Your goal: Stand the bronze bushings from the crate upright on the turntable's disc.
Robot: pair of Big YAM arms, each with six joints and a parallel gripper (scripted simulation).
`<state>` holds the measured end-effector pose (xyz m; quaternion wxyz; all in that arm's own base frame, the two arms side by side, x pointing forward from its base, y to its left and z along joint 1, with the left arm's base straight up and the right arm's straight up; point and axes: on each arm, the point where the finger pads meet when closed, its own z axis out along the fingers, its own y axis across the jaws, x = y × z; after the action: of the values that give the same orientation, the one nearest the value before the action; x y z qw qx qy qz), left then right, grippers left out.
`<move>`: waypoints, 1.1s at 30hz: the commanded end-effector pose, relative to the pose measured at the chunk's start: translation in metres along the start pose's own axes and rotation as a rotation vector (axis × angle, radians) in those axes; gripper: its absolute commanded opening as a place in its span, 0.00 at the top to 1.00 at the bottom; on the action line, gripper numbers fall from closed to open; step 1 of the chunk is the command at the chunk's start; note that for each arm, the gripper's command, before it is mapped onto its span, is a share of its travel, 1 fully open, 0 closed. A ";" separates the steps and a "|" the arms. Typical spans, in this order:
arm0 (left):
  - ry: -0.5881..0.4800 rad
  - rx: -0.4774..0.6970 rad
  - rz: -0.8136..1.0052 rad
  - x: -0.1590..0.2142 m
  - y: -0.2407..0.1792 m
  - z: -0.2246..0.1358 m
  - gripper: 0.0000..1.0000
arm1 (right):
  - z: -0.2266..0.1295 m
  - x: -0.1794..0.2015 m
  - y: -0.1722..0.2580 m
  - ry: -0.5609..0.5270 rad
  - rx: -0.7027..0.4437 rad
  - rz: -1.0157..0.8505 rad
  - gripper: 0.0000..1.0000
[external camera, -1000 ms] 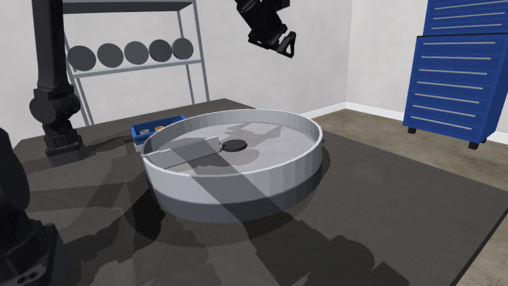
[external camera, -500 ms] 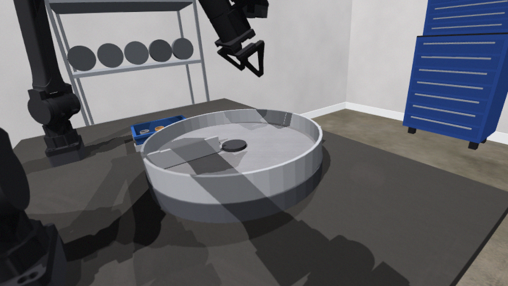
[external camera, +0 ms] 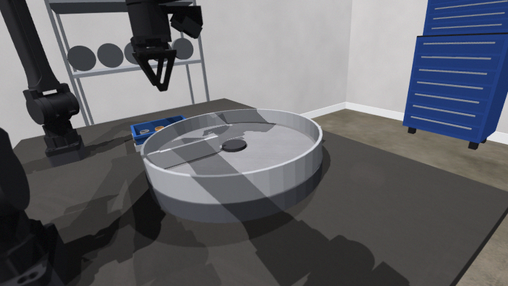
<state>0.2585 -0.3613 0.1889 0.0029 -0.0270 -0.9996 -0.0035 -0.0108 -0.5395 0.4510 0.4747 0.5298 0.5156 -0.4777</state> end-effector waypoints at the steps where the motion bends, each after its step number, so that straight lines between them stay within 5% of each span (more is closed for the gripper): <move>1: -0.017 0.022 -0.084 -0.019 -0.004 -0.005 0.00 | 0.001 -0.050 -0.001 -0.093 0.005 -0.010 0.00; 14: -0.022 0.028 -0.062 -0.011 -0.007 -0.012 0.00 | 0.001 -0.050 -0.001 -0.093 0.005 -0.010 0.00; 15: -0.022 0.028 -0.062 -0.011 -0.007 -0.012 0.89 | 0.001 -0.050 -0.001 -0.093 0.005 -0.010 0.00; 33: -0.022 0.028 -0.062 -0.011 -0.007 -0.012 0.89 | 0.001 -0.050 -0.001 -0.093 0.005 -0.010 0.00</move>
<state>0.2651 -0.3576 0.1869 0.0036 0.0034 -1.0000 -0.0044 -0.0108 -0.5395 0.4510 0.4747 0.5297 0.5156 -0.4777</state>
